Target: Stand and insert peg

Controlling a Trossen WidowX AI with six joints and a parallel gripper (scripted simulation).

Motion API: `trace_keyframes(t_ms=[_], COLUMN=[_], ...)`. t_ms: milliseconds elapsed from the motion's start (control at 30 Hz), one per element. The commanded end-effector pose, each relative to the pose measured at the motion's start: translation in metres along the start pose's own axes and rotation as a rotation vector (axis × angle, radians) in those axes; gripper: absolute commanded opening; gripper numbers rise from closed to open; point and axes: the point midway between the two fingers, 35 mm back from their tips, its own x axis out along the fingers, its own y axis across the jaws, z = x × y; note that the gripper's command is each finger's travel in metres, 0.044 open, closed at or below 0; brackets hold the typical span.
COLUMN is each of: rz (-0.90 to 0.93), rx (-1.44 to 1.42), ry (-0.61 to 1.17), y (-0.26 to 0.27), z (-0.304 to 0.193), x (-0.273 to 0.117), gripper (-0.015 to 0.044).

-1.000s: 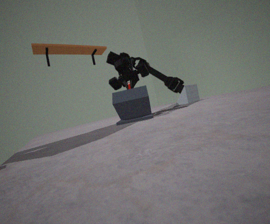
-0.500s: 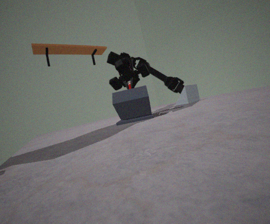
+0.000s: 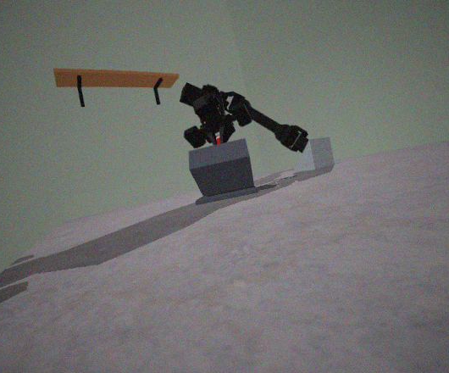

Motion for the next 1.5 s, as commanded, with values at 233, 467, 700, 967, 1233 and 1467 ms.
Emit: trace_keyframes(t_ms=[233, 467, 700, 967, 1233, 1467], rz=[0.001, 0.0, 0.0, 0.0, 0.0, 0.0], rx=[-0.003, -0.003, -0.003, -0.003, -0.003, -0.003], ry=[0.001, 0.0, 0.0, 0.0, 0.0, 0.0], y=[0.0, 0.0, 0.001, 0.001, 0.001, 0.001], z=[0.0, 0.0, 0.0, 0.0, 0.0, 0.0], x=[0.007, 0.012, 0.016, 0.021, 0.025, 0.027], gripper=[0.0, 0.0, 0.0, 0.0, 0.0, 0.0])
